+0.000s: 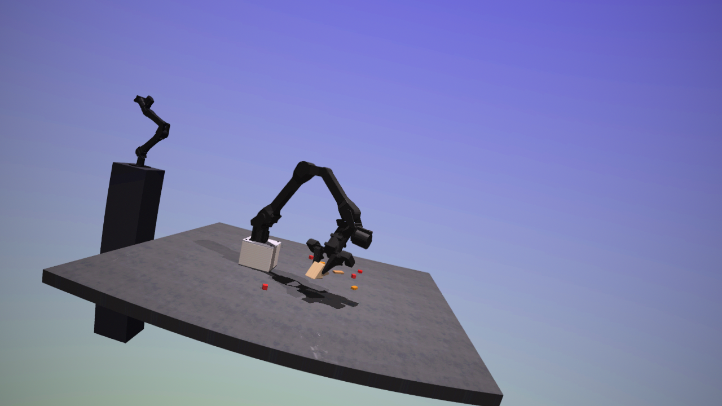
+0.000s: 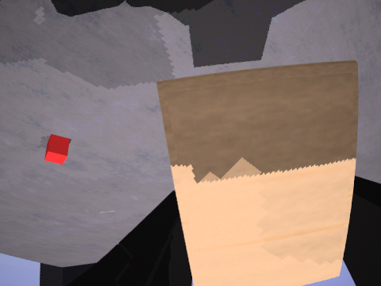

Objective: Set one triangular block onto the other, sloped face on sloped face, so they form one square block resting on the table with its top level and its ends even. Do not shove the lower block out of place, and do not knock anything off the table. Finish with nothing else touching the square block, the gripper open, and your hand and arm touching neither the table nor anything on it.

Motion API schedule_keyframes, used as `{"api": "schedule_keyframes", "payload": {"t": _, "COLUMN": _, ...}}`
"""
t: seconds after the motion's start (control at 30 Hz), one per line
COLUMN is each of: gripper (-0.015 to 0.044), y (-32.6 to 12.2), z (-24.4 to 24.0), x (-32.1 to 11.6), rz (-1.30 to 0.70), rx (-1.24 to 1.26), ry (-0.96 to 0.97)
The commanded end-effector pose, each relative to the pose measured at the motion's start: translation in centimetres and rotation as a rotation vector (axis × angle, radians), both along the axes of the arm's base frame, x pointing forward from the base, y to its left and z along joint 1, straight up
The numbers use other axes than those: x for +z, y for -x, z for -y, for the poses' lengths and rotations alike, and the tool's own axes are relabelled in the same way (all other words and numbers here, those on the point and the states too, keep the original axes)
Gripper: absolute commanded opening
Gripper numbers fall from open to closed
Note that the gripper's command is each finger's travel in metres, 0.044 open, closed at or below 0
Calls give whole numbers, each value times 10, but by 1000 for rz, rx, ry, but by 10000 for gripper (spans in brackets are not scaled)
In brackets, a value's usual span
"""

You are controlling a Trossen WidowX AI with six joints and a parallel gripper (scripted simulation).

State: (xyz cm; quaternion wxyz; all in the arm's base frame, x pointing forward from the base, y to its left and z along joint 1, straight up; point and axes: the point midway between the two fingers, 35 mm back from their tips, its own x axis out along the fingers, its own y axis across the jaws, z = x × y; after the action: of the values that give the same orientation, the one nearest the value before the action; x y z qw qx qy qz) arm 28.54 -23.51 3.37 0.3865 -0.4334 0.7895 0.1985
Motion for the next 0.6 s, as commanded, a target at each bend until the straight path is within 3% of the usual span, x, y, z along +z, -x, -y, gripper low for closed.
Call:
{"api": "schedule_keyframes", "payload": {"t": 0.0, "gripper": 0, "y": 4, "z": 5, "x": 1, "rz": 54, "rx": -42, "ry": -82}}
{"api": "schedule_keyframes", "payload": {"t": 0.57, "gripper": 0, "y": 8, "z": 18, "x": 14, "rz": 403, "rx": -193, "ry": -488}}
